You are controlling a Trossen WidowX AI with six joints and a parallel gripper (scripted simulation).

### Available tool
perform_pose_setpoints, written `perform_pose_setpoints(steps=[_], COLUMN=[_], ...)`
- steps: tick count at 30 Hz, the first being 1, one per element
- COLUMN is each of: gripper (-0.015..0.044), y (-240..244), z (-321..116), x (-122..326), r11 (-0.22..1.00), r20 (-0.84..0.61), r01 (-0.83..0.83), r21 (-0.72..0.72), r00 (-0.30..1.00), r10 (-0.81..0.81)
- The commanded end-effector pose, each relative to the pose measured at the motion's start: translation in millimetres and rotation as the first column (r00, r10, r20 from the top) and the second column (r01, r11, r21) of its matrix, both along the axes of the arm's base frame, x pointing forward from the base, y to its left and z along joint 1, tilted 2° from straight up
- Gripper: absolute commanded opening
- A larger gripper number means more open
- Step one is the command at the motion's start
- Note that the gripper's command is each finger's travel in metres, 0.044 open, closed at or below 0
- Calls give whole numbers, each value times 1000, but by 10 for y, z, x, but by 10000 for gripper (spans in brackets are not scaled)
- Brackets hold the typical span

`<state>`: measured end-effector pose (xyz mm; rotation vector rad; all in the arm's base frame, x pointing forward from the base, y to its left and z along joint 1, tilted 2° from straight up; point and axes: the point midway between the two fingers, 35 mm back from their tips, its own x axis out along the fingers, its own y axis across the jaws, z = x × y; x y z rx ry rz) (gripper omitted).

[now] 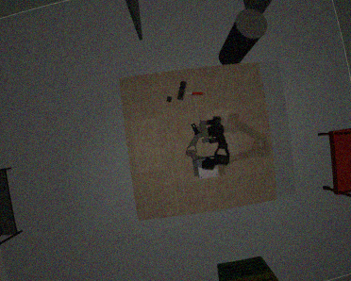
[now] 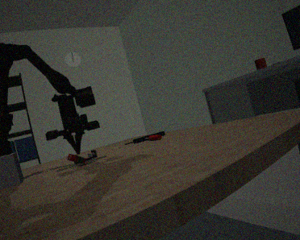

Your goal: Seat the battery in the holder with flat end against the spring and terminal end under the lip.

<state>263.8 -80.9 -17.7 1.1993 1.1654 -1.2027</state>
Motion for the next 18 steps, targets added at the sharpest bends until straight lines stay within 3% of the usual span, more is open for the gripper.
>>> perform_pose_setpoints(steps=[1, 5, 13, 18], gripper=[0, 0, 0, 0], y=[-5, 2, 23, 24], z=[3, 57, 790, 807], x=[-50, -28, -66, -70], r11=[1000, 1000, 1000, 1000], r20=[3, -2, 3, 3], r01=[-5, -1, -5, -5], r21=[-6, 0, -6, -6], r00=[1000, 1000, 1000, 1000], r10=[5, 1, 5, 5])
